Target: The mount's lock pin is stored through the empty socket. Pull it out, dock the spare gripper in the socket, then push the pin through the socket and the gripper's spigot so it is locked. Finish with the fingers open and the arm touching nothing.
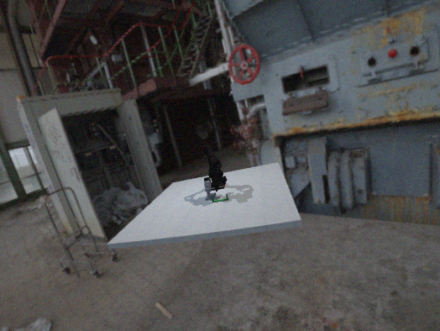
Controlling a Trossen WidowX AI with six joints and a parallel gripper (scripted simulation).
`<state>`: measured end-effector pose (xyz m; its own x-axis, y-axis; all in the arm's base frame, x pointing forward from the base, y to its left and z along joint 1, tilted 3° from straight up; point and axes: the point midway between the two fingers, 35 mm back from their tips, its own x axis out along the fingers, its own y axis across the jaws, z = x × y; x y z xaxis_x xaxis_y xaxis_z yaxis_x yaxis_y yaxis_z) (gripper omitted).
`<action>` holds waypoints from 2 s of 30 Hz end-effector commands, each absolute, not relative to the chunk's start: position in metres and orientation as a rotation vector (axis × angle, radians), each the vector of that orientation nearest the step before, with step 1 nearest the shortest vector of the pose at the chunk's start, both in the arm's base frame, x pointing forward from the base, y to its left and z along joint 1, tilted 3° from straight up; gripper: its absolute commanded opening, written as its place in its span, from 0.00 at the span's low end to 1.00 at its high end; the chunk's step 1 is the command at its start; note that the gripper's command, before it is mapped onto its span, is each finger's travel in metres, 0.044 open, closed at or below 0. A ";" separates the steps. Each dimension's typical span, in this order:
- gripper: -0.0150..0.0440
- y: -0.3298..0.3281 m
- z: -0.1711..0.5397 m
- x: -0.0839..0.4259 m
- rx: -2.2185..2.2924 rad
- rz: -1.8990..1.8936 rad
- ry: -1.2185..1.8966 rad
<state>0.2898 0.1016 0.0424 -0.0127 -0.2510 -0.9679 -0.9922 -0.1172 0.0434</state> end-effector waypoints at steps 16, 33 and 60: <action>0.25 0.089 0.043 0.292 -1.476 1.196 1.360; 0.25 0.080 0.043 0.293 -1.473 1.202 1.365; 0.59 0.083 0.050 0.292 -1.464 1.208 1.367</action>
